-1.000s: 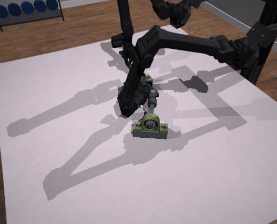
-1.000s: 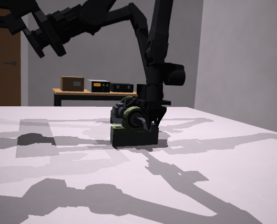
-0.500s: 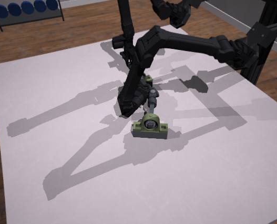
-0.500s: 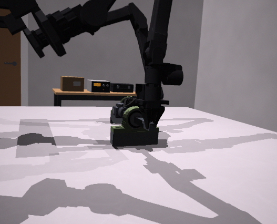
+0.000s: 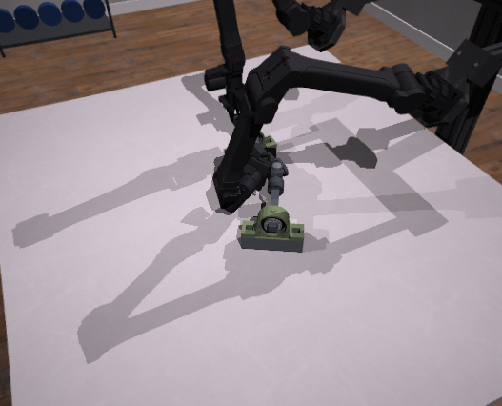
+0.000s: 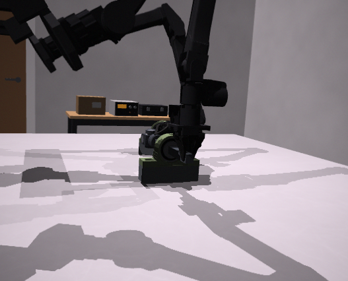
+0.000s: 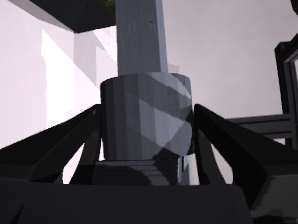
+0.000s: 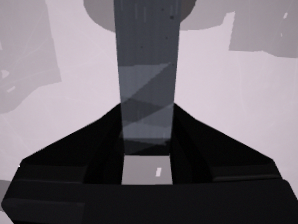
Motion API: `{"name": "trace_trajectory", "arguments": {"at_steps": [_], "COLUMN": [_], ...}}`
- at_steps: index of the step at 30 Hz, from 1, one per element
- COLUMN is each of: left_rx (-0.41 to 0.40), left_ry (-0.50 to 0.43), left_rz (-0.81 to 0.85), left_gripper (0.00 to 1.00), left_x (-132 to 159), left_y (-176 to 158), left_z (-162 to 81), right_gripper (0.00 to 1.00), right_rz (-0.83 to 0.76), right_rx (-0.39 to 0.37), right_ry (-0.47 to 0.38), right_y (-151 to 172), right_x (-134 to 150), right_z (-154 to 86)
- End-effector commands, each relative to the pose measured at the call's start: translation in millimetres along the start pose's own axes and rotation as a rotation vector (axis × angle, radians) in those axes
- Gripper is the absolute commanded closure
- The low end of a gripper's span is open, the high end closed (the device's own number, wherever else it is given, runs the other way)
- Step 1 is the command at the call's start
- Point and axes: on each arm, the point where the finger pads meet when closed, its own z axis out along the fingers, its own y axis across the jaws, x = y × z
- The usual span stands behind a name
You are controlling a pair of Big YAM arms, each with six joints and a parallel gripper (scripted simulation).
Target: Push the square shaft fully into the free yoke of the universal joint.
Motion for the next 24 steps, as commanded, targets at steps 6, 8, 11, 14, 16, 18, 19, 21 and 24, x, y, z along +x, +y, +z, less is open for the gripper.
{"name": "trace_trajectory", "arguments": {"at_steps": [6, 8, 11, 14, 16, 18, 19, 21, 24], "left_rx": [-0.009, -0.009, -0.009, -0.009, -0.009, -0.009, -0.009, -0.009, -0.009], "left_ry": [-0.002, -0.002, -0.002, -0.002, -0.002, -0.002, -0.002, -0.002, -0.002], "left_rz": [0.015, 0.015, 0.015, 0.015, 0.015, 0.015, 0.015, 0.015, 0.015], "left_gripper": [0.53, 0.53, 0.53, 0.53, 0.53, 0.53, 0.53, 0.53, 0.53], "left_x": [-3.0, -3.0, -3.0, -3.0, -3.0, -3.0, -3.0, -3.0, -3.0], "left_y": [-0.1, -0.1, -0.1, -0.1, -0.1, -0.1, -0.1, -0.1, -0.1], "left_z": [-3.8, -3.8, -3.8, -3.8, -3.8, -3.8, -3.8, -3.8, -3.8], "right_gripper": [0.81, 0.81, 0.81, 0.81, 0.81, 0.81, 0.81, 0.81, 0.81], "right_rz": [0.005, 0.005, 0.005, 0.001, 0.001, -0.004, -0.003, -0.004, 0.003], "right_rx": [0.016, 0.000, 0.000, 0.000, 0.003, 0.004, -0.005, -0.005, -0.005], "right_ry": [-0.043, -0.044, -0.044, -0.037, -0.037, -0.027, -0.027, -0.028, -0.030], "right_y": [-4.4, 1.3, 1.3, 1.4, -0.3, -0.9, 1.1, 0.7, 0.7], "right_x": [-21.4, -22.4, -23.6, -17.1, -11.9, -2.6, -0.7, 0.2, -0.9], "right_z": [0.0, 3.3, 3.3, 3.4, 3.8, 4.0, 4.0, 4.1, 4.1]}}
